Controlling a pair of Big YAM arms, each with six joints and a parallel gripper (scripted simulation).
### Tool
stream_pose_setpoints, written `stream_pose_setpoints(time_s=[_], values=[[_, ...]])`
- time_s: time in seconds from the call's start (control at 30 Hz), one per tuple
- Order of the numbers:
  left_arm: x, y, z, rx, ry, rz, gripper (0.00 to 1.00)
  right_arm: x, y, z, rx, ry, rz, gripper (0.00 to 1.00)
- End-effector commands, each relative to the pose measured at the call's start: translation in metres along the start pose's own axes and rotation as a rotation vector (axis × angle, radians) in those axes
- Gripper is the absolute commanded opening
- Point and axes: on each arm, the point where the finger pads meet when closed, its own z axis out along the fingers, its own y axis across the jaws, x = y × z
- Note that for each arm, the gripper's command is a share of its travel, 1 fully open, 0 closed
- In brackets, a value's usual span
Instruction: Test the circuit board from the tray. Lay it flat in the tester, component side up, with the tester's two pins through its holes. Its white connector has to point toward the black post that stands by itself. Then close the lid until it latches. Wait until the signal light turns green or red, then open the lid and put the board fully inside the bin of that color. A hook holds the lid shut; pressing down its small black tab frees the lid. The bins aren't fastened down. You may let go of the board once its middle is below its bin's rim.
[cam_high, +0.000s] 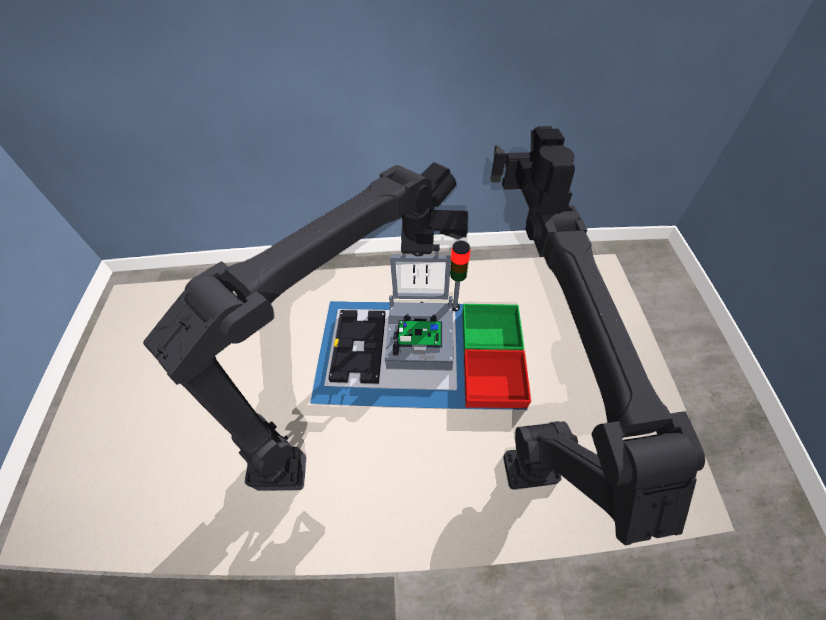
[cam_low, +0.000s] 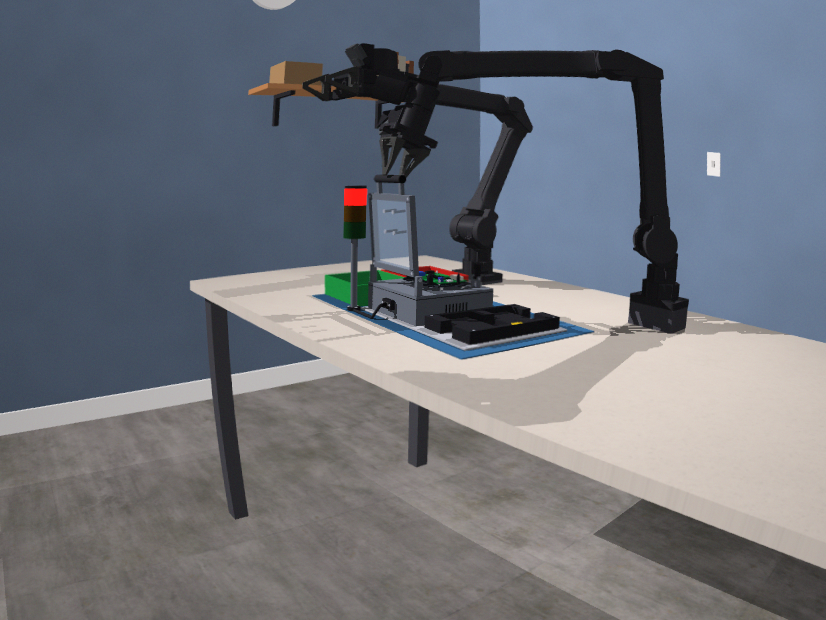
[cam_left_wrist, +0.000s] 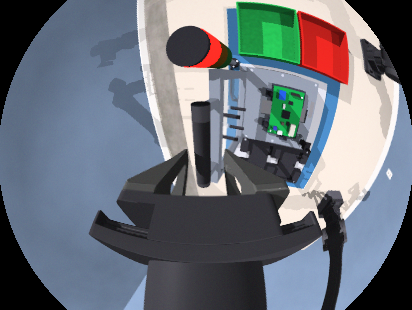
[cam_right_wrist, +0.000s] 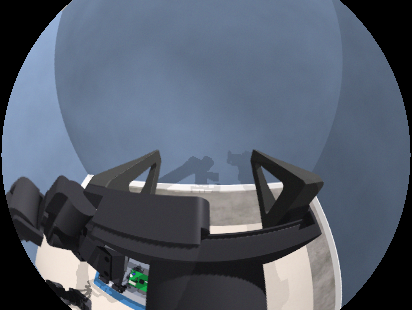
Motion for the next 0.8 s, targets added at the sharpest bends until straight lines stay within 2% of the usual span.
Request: stream_pose_setpoints(time_s=[0.0,0.03,0.3,0.37,0.43,0.5,0.53,0.6,0.63,0.77], values=[[-0.004,0.01,-0.045,-0.064,-0.045,-0.023,0.38,-0.009,-0.002,0.0,0.003,-0.023,-0.015,1.0],[-0.008,0.019,-0.058,-0.086,-0.061,-0.029,0.38,-0.009,-0.002,0.0,0.003,-0.023,-0.015,1.0],[-0.003,0.019,-0.07,-0.085,-0.06,-0.035,0.38,-0.009,-0.002,0.0,0.003,-0.023,-0.015,1.0],[0.0,0.025,-0.052,-0.054,-0.03,-0.03,0.61,-0.009,-0.002,0.0,0.003,-0.023,-0.015,1.0],[-0.003,0.024,-0.089,-0.086,-0.058,-0.033,0.64,-0.009,-0.002,0.0,0.003,-0.023,-0.015,1.0],[-0.004,0.021,-0.102,-0.085,-0.06,-0.029,0.64,-0.009,-0.002,0.0,0.003,-0.023,-0.015,1.0],[0.004,0.012,-0.075,-0.036,-0.02,-0.015,0.64,-0.009,-0.002,0.0,0.003,-0.023,-0.015,1.0],[0.003,0.013,-0.067,-0.034,-0.021,-0.015,0.64,-0.009,-0.002,0.0,0.003,-0.023,-0.015,1.0],[0.005,0.012,-0.05,-0.011,-0.002,-0.015,0.64,-0.009,-0.002,0.0,0.003,-0.023,-0.015,1.0],[0.006,0.012,-0.045,-0.005,0.003,-0.015,0.64,-0.009,-0.002,0.0,0.003,-0.023,-0.015,1.0]])
